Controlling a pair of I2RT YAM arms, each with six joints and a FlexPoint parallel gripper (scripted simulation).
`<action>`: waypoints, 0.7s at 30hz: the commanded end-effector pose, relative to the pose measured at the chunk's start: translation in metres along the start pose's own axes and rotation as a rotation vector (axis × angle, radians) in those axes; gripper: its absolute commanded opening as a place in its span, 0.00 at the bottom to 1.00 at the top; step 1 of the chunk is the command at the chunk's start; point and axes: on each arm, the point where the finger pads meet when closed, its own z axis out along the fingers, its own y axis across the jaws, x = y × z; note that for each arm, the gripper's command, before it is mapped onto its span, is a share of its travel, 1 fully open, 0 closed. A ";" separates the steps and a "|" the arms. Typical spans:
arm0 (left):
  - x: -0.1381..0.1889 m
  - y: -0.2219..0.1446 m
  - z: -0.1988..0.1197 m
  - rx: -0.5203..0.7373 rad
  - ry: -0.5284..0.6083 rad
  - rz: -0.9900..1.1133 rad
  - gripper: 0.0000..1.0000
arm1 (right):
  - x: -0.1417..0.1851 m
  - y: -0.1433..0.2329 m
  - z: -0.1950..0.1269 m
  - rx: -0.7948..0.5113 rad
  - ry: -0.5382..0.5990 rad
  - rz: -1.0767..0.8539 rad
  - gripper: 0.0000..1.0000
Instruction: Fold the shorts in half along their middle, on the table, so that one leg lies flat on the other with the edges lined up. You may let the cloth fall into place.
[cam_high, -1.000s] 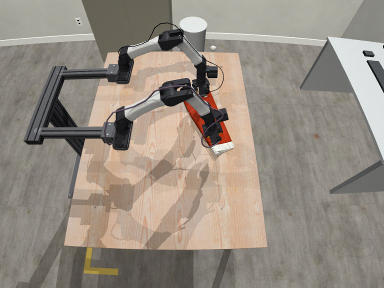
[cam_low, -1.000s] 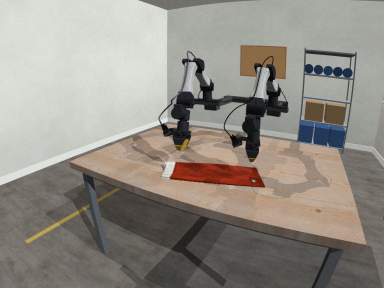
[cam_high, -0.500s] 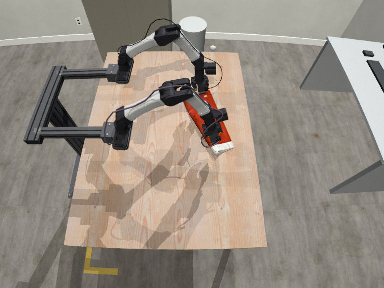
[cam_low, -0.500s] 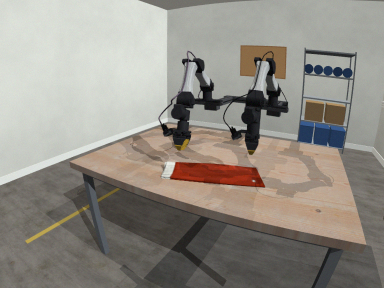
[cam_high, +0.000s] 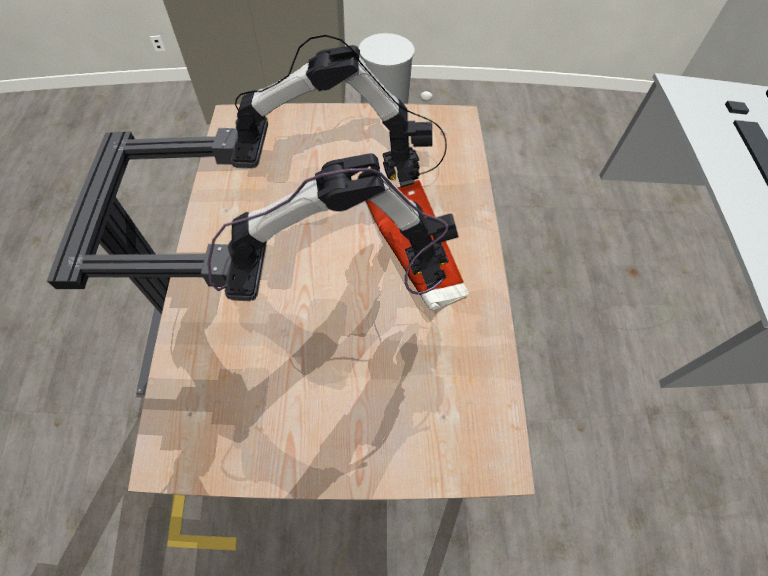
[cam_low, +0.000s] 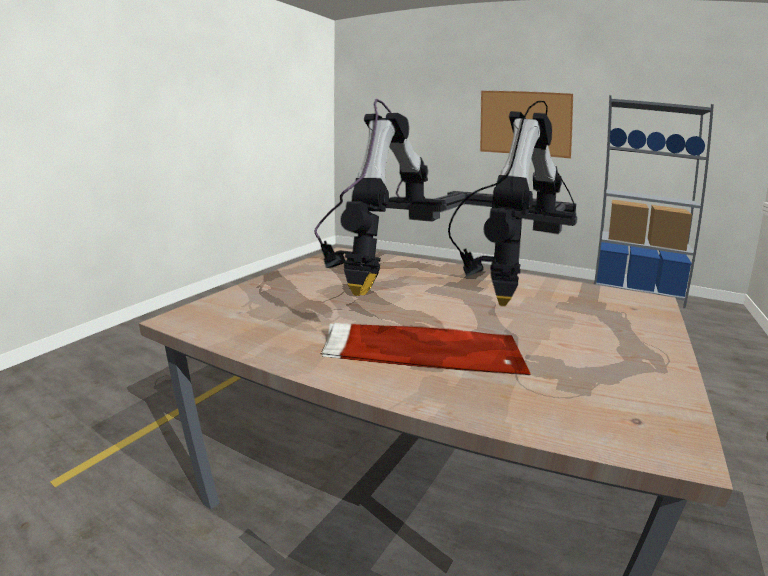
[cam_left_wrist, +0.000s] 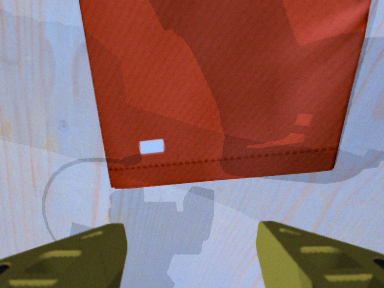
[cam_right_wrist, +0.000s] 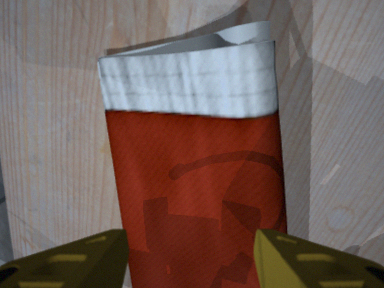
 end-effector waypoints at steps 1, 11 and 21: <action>-0.013 0.039 -0.052 -0.148 -0.065 -0.083 0.55 | -0.009 0.045 -0.043 -0.142 -0.015 -0.077 0.55; -0.020 0.055 -0.098 -0.246 -0.129 -0.194 0.55 | -0.021 0.069 -0.090 -0.235 -0.047 -0.192 0.55; -0.022 0.074 -0.159 -0.376 -0.214 -0.325 0.55 | -0.036 0.095 -0.151 -0.363 -0.109 -0.322 0.55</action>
